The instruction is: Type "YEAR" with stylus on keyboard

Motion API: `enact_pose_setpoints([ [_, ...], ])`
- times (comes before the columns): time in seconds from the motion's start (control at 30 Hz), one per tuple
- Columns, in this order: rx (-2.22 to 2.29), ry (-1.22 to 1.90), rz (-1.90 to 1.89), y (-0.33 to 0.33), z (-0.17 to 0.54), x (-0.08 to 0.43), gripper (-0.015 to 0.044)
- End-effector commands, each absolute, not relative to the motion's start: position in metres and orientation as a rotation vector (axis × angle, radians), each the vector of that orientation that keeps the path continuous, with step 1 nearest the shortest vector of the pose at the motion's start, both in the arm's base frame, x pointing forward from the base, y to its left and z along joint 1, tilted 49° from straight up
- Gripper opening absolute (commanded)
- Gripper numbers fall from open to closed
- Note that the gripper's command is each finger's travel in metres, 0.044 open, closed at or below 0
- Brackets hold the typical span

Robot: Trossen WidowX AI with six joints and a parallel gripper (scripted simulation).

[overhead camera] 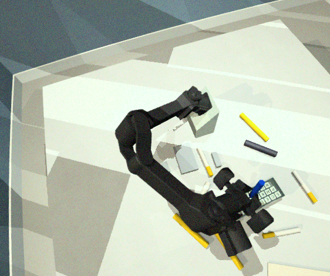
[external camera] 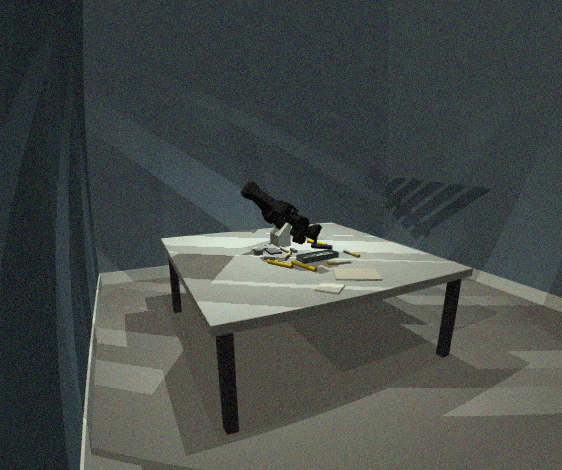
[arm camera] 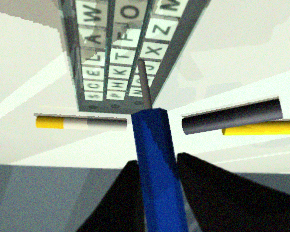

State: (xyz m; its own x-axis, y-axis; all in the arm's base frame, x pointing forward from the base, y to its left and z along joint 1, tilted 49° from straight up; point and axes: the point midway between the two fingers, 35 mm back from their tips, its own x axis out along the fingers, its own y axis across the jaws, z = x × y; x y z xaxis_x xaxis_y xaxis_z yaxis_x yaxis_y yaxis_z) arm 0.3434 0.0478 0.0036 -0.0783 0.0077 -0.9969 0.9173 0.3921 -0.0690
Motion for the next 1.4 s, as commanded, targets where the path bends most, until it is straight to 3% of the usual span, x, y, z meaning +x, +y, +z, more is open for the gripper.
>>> enact_pose_setpoints([
  [0.0,1.052,1.464,-0.995,0.045,0.022,0.354,0.0000],
  [0.97,1.172,1.478,-1.032,0.016,0.014,0.363,0.0000],
  [1.07,1.172,1.478,-1.032,0.015,0.012,0.364,0.0079],
  [1.37,1.172,1.478,-1.033,0.014,0.011,0.365,0.0081],
])
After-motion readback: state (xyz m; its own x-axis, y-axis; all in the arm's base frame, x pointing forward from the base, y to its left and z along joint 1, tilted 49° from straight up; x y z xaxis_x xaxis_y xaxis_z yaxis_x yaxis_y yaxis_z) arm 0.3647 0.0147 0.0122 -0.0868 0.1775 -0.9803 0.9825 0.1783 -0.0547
